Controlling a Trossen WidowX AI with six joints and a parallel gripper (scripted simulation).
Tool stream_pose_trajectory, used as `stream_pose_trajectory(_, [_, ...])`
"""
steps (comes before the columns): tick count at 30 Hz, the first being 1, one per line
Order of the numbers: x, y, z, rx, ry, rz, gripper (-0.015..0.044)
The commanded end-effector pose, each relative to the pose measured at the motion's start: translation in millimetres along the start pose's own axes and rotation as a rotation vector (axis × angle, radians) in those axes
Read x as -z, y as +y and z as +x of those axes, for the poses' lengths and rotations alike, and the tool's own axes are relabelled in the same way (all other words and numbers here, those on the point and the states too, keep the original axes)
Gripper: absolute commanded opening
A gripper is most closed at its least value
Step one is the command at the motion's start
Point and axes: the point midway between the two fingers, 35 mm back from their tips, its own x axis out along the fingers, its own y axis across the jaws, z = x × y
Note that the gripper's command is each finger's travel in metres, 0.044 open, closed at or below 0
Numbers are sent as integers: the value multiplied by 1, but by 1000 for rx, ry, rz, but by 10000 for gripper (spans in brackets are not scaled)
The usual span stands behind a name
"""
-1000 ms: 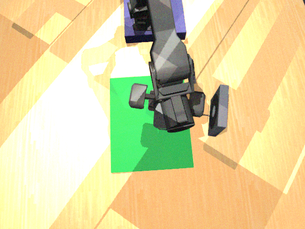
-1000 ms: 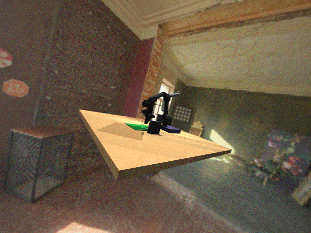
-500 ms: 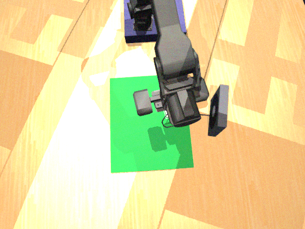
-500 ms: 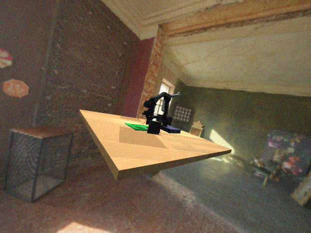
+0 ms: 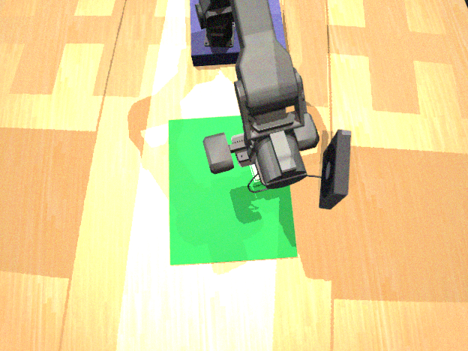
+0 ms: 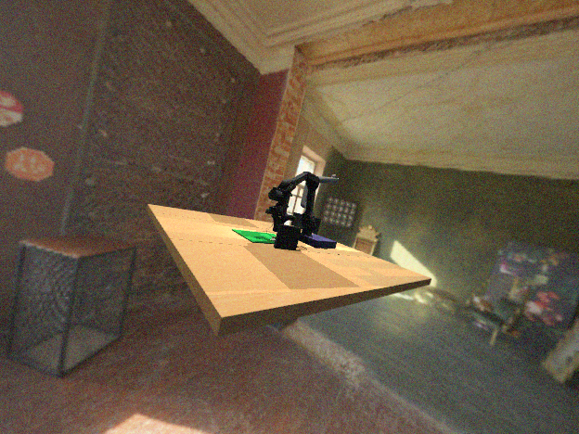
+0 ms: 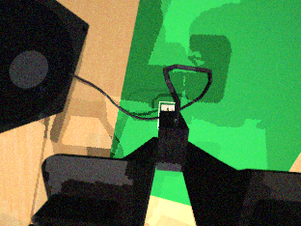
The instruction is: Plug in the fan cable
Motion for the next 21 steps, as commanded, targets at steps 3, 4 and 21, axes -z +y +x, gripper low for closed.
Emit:
stream_pose_trajectory(3, [6, -2, 2, 6, 8, -2, 0])
stream_pose_trajectory(4, [6, -2, 2, 6, 8, -2, 0])
stream_pose_trajectory(21, [6, -2, 24, 6, 8, -2, 0])
